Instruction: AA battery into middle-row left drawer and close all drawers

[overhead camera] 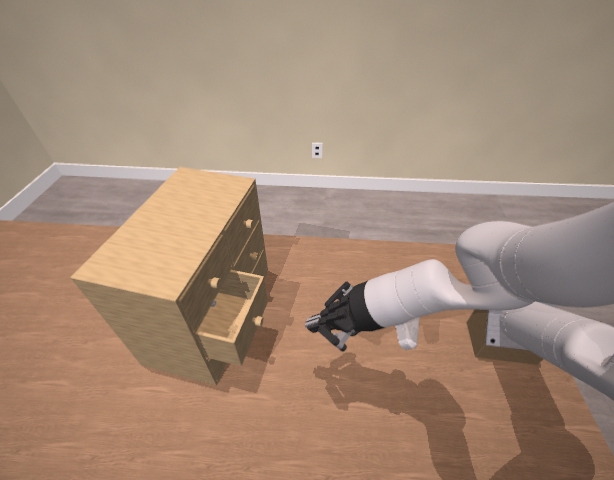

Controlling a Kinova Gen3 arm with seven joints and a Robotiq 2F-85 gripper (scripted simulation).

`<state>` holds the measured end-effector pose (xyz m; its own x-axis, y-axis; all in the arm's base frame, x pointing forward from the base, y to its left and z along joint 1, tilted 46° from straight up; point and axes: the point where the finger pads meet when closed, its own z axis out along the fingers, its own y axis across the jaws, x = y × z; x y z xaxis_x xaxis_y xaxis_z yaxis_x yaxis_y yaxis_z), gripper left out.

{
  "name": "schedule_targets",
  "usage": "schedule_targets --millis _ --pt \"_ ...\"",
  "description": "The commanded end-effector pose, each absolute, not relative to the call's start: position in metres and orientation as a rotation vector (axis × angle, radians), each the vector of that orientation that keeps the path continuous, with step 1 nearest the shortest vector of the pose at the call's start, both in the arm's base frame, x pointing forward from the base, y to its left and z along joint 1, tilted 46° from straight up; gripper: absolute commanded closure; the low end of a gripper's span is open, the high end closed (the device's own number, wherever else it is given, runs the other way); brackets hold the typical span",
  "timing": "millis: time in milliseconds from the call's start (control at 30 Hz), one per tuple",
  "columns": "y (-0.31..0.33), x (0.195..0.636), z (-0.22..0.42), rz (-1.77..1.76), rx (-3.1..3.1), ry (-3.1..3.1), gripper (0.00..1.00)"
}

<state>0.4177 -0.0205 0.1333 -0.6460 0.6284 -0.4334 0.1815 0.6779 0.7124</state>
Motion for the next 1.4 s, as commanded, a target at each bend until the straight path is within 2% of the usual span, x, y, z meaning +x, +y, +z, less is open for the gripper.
schedule_targets --millis 0,600,1367 --pt "-0.018 0.421 0.13 0.832 0.628 2.207 1.0" --pt "-0.015 0.465 0.115 0.823 0.634 2.206 1.0" --pt "-0.015 0.467 0.115 0.823 0.634 2.206 1.0"
